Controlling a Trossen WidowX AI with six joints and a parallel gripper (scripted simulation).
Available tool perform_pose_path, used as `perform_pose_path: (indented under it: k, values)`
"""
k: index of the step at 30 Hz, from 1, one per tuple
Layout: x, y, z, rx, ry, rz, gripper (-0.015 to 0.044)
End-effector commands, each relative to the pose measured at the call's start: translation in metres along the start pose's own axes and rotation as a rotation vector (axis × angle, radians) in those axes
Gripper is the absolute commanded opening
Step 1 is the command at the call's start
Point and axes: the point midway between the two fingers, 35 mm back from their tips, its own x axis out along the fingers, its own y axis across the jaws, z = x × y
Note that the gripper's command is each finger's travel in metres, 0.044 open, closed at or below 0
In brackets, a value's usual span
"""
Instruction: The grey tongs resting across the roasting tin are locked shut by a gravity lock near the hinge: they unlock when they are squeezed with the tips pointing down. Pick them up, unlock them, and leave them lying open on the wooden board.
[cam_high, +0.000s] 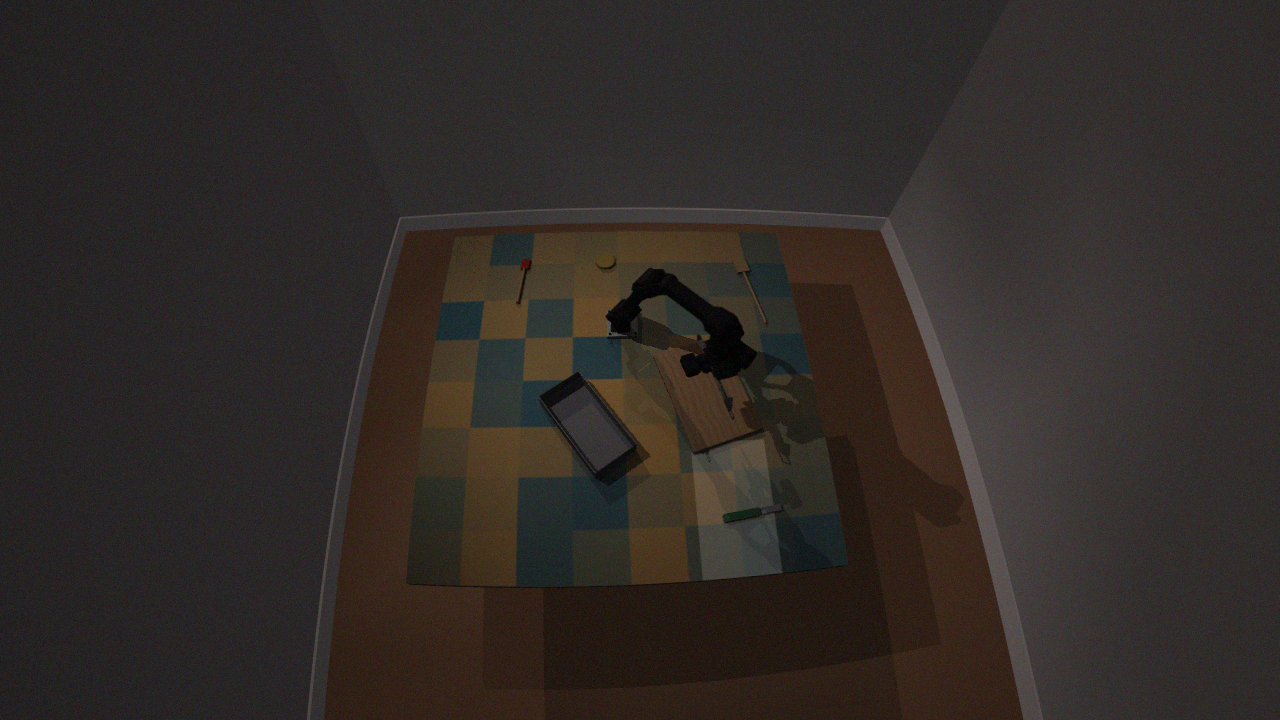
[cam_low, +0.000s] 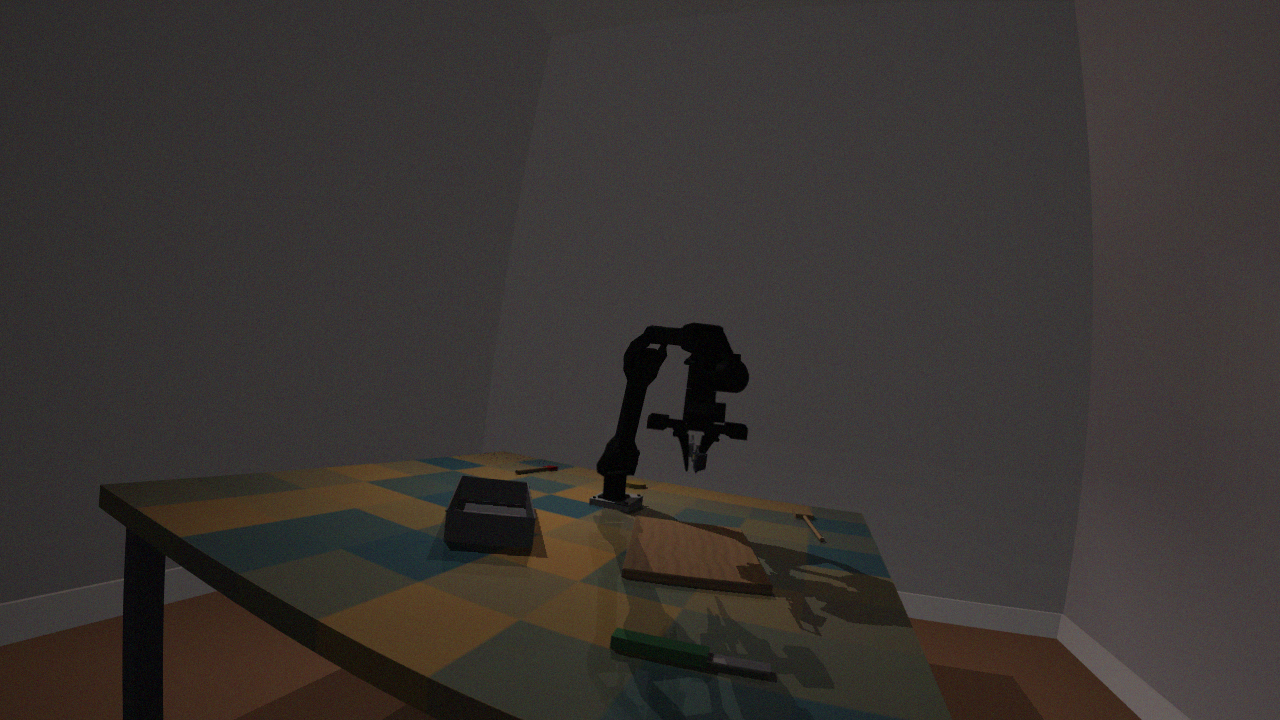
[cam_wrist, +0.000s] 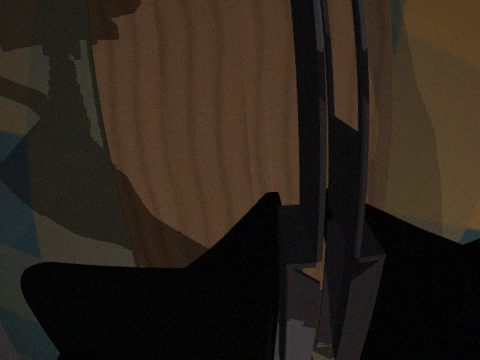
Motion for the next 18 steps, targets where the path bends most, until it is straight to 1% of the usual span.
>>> perform_pose_path:
  k: [1, 18]
  values:
    - [0.001, 0.002, 0.002, -0.014, -0.029, -0.002, -0.0150]
    - [0.017, 0.017, 0.016, -0.099, -0.323, -0.016, -0.0150]
